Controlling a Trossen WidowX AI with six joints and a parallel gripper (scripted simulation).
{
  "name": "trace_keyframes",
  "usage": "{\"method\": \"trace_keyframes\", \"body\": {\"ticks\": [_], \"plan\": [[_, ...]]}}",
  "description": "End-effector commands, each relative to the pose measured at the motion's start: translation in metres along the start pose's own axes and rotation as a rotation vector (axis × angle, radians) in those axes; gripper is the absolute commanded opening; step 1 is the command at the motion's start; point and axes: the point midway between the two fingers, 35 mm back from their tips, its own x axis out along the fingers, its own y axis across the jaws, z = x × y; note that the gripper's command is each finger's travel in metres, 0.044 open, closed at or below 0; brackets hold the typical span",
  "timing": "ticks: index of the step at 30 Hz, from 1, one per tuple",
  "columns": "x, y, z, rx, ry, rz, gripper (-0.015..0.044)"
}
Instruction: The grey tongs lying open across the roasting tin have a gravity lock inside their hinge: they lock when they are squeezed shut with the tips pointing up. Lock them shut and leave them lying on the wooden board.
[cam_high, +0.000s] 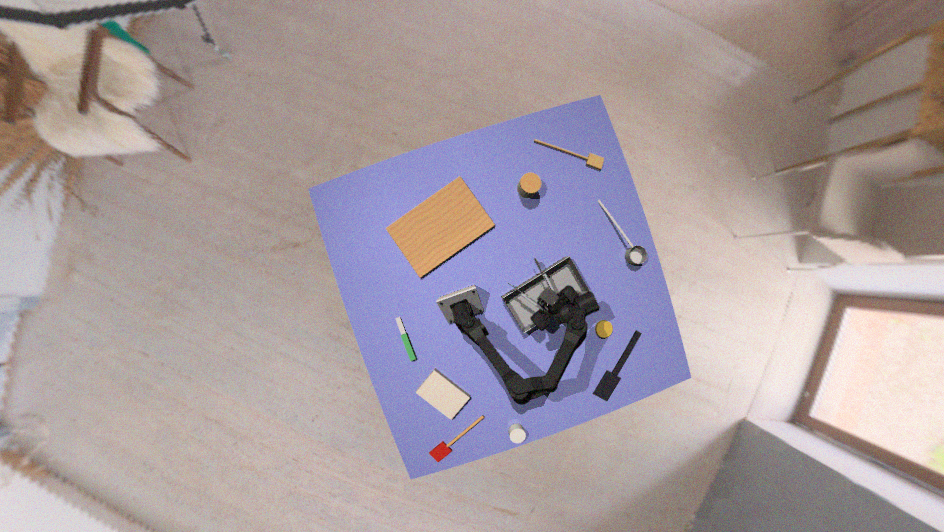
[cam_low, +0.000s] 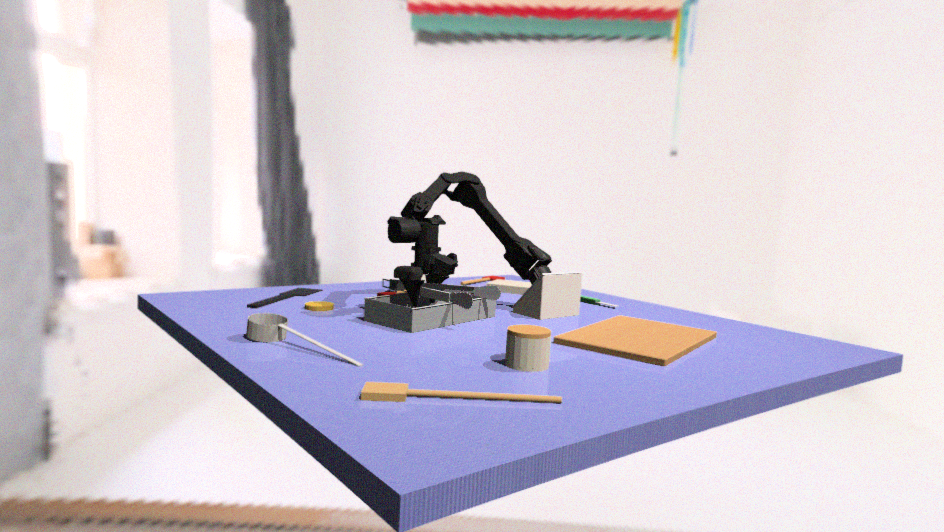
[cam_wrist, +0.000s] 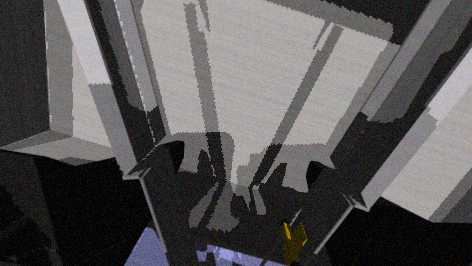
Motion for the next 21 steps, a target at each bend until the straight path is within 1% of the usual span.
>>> {"method": "trace_keyframes", "body": {"ticks": [1, 21], "plan": [[-0.0003, 0.0000, 0.0000, 0.001, 0.000, 0.000, 0.0321], [-0.0003, 0.0000, 0.0000, 0.001, 0.000, 0.000, 0.0188]]}}
